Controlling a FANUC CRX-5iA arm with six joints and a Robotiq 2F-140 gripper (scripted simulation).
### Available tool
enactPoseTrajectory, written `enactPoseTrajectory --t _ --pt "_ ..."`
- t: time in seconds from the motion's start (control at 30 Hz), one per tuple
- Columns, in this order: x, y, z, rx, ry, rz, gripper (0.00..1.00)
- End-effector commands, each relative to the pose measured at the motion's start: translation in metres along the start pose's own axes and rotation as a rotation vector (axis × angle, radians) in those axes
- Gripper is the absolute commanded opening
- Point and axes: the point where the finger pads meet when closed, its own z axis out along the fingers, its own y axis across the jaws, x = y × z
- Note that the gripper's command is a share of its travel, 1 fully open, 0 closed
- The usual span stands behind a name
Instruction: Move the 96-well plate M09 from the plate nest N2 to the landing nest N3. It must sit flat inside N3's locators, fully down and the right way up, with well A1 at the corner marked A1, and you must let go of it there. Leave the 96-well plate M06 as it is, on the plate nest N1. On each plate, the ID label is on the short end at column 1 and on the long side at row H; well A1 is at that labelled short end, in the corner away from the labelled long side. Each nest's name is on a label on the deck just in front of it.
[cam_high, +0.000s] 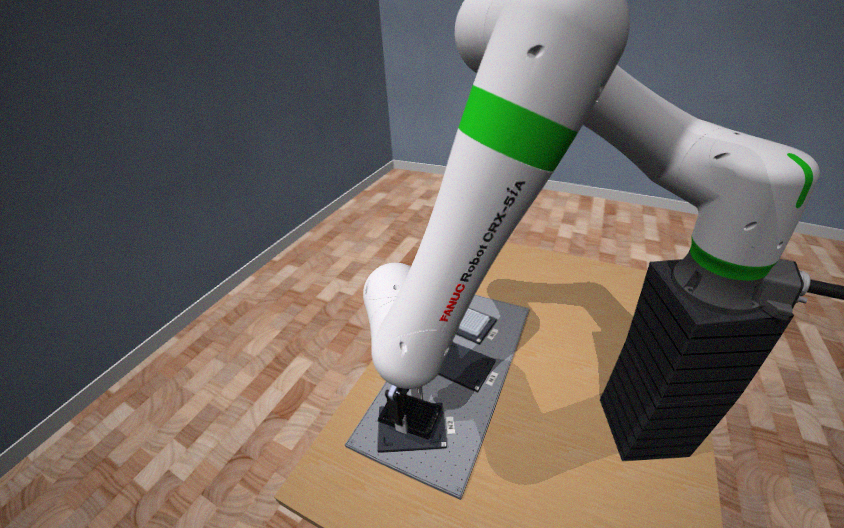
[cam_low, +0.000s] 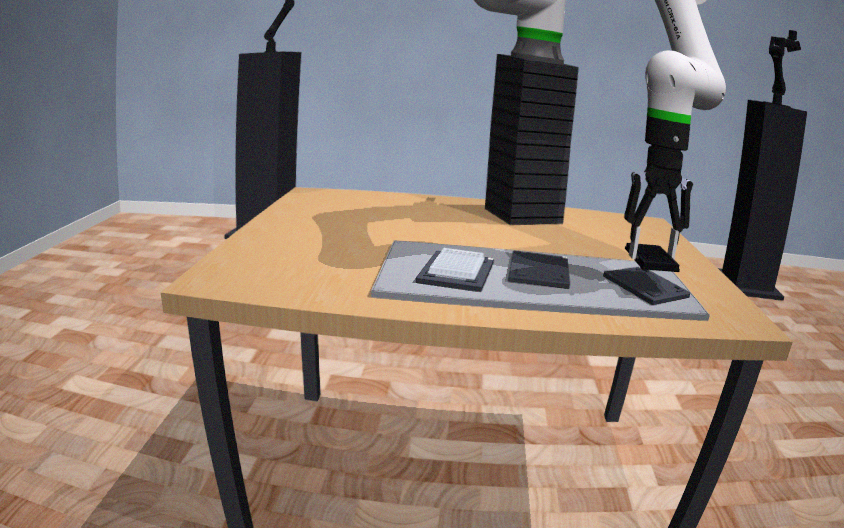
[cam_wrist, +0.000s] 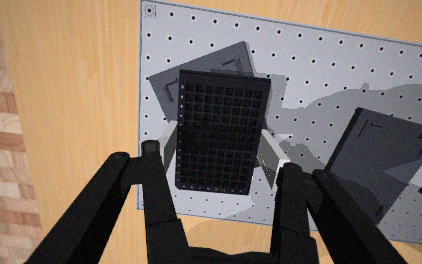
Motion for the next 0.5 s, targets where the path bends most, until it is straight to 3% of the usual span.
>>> enactPoseTrajectory --t 0.0,0.23,0.47 --pt "0.0003 0.0 -0.0001 -0.004 0.003 0.041 0.0" --pt "0.0003 0.0 -0.0001 -0.004 0.003 0.157 0.0" --pt "-0.0003 0.0024 -0.0001 -0.004 0.003 0.158 0.0"
